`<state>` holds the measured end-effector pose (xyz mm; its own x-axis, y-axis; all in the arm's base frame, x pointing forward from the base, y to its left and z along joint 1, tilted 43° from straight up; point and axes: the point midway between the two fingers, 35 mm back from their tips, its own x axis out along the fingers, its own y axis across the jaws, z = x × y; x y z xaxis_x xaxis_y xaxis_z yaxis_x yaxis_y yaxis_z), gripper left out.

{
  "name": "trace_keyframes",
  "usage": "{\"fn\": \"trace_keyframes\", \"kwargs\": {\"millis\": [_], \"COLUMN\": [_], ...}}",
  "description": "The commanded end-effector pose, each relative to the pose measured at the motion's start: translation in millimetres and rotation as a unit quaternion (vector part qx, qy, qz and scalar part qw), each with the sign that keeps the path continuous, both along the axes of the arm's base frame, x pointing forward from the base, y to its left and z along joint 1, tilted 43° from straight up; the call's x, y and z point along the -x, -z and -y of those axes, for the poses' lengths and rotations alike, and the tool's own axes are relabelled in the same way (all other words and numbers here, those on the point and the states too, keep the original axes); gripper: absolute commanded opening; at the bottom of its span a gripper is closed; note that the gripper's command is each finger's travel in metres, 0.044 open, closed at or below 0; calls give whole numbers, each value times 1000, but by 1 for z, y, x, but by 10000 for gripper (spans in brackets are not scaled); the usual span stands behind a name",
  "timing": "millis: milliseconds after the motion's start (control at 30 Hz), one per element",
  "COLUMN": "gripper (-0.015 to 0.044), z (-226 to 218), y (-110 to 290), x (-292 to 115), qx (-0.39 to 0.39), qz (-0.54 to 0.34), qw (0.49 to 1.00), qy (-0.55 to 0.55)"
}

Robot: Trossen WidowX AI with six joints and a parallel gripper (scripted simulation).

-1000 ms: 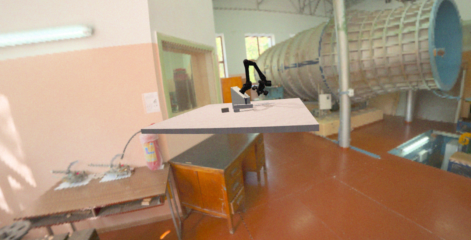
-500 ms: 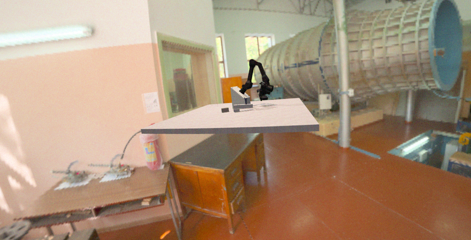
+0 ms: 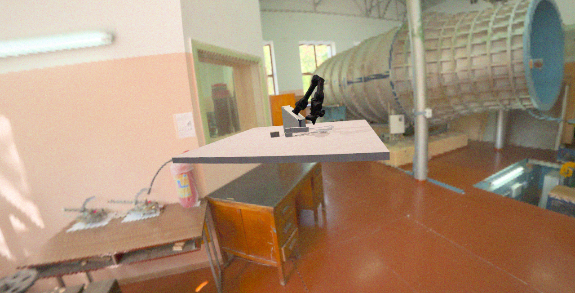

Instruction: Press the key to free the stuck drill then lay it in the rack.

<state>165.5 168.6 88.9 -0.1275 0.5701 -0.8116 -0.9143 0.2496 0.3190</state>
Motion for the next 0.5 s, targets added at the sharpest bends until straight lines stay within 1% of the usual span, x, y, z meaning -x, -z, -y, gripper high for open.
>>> {"fn": "trace_keyframes", "kwargs": {"millis": [0,133,300,367,467], "gripper": [0,0,0,0,0], "z": [33,71,125,133,133], "y": [0,1,3,3,3], "x": [-36,-64,-89,-91,-91], "qx": [-11,-28,-57,-62,-62], "qz": [-48,-88,-131,-136,-136], "qw": [991,969,923,915,915], "qy": [122,231,357,374,374]}}
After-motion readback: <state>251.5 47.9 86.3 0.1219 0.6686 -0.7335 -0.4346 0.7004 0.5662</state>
